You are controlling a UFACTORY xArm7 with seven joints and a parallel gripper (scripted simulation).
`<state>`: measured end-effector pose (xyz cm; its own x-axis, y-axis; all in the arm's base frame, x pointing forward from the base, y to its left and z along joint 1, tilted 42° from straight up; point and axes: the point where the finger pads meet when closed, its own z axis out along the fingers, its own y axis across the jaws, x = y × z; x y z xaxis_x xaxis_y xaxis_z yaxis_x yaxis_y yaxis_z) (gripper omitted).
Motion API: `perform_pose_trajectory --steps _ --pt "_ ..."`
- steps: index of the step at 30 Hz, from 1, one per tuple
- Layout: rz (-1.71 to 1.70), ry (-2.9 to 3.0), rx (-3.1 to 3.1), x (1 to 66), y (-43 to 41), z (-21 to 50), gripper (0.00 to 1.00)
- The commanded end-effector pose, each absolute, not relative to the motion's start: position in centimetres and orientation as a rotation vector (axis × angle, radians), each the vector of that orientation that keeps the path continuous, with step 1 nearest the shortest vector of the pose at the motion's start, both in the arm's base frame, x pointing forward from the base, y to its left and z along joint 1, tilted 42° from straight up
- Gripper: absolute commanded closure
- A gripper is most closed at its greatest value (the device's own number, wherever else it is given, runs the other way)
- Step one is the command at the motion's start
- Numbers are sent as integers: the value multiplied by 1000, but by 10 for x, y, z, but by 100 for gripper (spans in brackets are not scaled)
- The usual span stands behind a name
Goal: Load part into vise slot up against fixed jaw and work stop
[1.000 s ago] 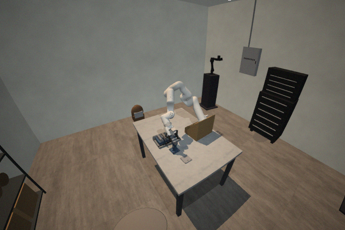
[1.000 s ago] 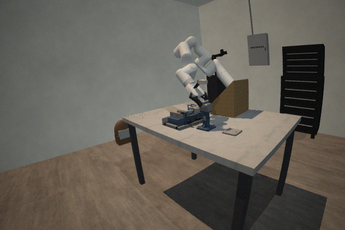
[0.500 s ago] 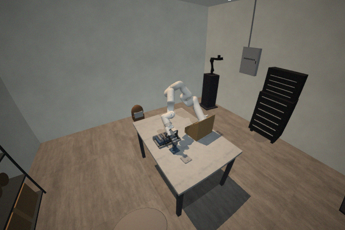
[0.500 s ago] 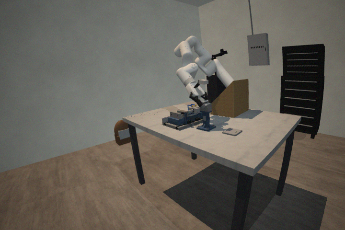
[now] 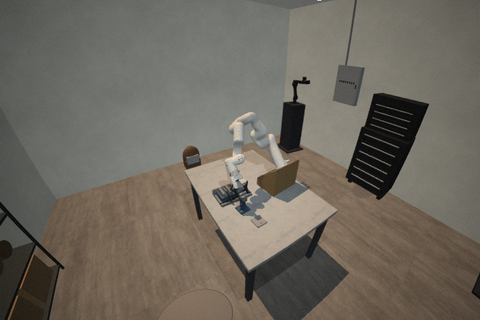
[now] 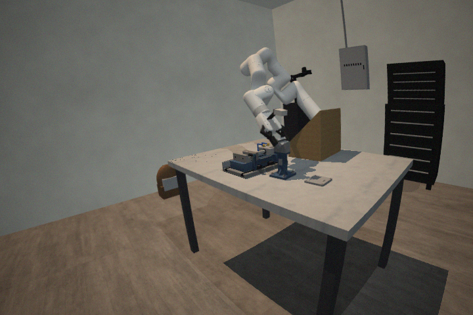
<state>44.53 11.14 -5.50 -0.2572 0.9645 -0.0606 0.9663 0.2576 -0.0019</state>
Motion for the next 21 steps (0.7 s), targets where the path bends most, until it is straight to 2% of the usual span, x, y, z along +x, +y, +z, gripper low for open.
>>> perform_pose_trajectory --steps 1,21 --pt "-65 2449 1877 446 113 -54 11" --pt "-170 2371 1818 446 115 -54 11"
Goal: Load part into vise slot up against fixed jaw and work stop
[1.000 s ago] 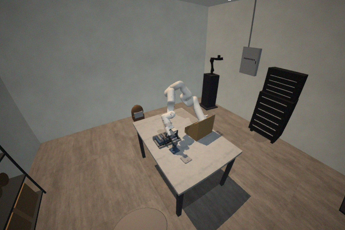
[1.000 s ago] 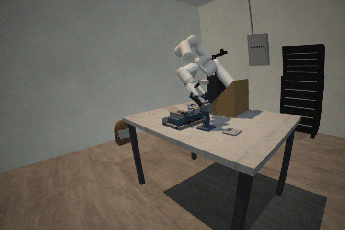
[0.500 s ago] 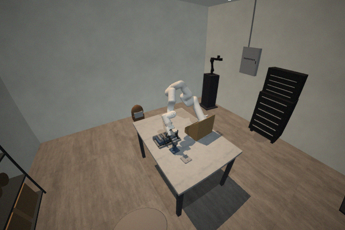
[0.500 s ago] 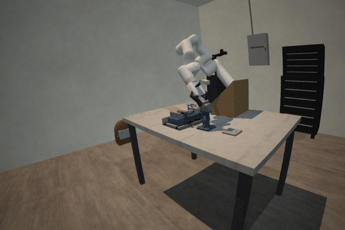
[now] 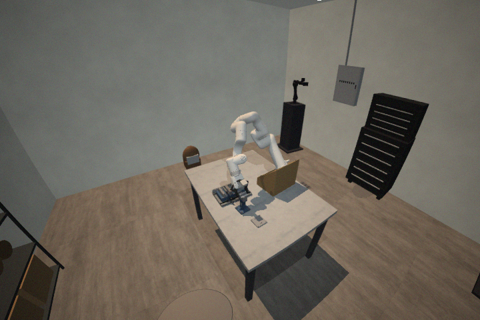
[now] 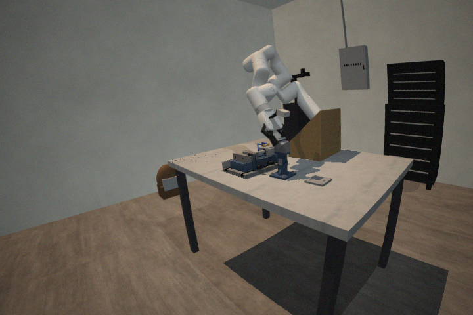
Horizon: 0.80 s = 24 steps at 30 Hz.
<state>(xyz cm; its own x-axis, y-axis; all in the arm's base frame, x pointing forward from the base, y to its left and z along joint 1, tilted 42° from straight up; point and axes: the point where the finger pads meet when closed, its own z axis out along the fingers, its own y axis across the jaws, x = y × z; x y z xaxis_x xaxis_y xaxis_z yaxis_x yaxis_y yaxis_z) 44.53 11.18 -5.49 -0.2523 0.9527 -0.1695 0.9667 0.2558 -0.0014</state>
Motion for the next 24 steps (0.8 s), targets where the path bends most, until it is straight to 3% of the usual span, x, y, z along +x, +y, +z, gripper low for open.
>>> perform_pose_trajectory --steps 1,24 --pt "-177 2366 1814 446 115 -54 11" --pt "-352 2218 1701 445 117 -55 11"
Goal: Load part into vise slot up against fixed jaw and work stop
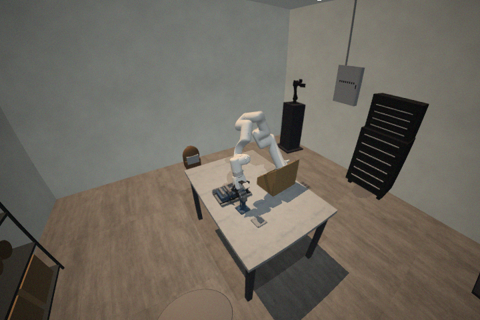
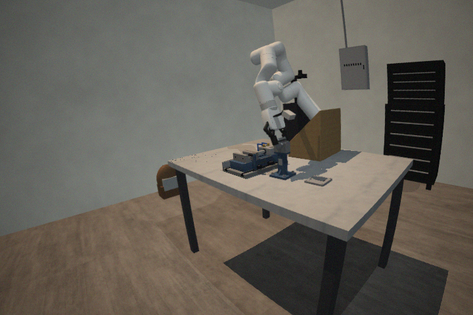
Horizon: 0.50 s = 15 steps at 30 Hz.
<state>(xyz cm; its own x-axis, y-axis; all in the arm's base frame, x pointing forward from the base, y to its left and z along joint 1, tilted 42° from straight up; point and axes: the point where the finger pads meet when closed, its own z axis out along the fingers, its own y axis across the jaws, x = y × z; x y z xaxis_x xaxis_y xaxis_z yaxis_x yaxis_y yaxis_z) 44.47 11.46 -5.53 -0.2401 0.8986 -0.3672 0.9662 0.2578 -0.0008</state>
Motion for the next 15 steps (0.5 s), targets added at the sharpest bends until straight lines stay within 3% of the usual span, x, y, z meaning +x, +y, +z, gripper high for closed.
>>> perform_pose_trajectory --steps 1,15 --pt "-362 2209 1694 445 117 -55 11" --pt "-482 2091 1604 445 119 -56 11"
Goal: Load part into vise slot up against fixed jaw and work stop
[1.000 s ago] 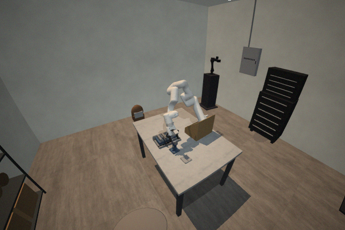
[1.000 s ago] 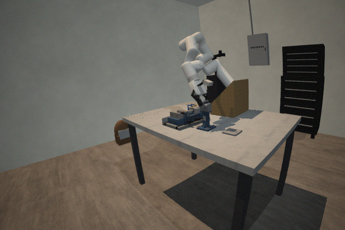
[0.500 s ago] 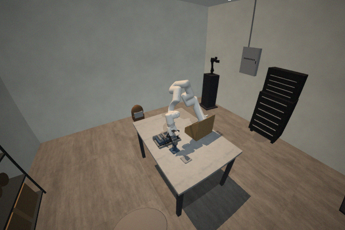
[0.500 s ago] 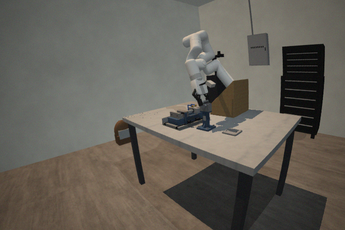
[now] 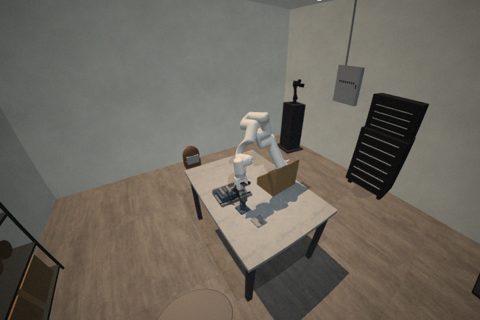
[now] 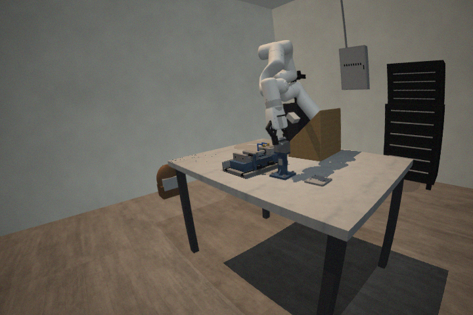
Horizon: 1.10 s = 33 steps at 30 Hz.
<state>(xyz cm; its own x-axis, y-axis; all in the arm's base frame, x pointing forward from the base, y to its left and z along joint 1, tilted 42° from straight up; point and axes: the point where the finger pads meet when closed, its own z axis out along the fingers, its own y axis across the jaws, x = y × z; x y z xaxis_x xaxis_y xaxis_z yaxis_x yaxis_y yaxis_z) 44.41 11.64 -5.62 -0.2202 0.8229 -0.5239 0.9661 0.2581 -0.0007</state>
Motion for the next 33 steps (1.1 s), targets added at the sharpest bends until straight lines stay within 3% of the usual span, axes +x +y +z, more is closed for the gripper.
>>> perform_pose_trajectory --steps 1,33 --pt "-492 2082 1596 445 119 -56 11" --pt "-719 1812 1390 444 122 -59 11"
